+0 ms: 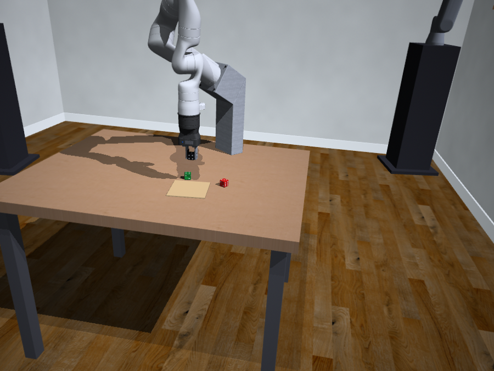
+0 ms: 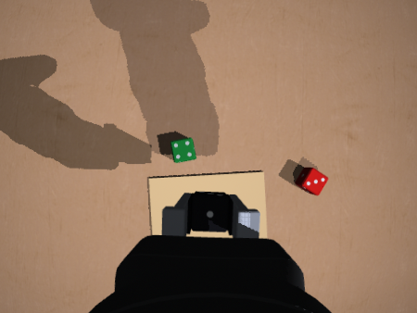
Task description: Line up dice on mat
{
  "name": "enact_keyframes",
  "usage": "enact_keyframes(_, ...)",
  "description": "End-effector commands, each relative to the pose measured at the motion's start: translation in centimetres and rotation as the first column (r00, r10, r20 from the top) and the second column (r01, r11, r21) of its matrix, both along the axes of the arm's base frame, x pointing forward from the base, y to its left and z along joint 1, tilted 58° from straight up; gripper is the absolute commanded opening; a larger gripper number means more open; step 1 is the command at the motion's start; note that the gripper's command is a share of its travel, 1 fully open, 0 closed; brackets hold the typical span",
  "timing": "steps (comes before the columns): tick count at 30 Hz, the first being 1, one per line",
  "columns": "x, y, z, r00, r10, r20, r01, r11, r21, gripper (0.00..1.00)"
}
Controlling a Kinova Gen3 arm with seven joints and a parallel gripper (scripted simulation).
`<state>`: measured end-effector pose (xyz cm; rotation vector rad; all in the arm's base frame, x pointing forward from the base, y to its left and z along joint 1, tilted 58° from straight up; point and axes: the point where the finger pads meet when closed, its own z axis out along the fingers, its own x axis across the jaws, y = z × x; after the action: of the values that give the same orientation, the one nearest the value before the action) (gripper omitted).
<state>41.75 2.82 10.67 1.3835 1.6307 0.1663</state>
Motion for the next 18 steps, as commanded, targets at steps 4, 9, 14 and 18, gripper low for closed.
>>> enact_keyframes(4, -0.04, 0.16, -0.09, 1.0, 0.013, -0.001, -0.013, 1.0, -0.022, 0.49)
enact_keyframes(9, -0.04, 0.16, -0.09, 1.0, 0.013, -0.001, -0.013, 1.0, -0.022, 0.49)
enact_keyframes(14, 0.09, 0.08, -0.18, 1.0, 0.013, -0.001, -0.013, 1.0, -0.022, 0.49)
enact_keyframes(18, 0.59, -0.23, -0.55, 1.0, 0.013, -0.001, -0.013, 1.0, -0.022, 0.49)
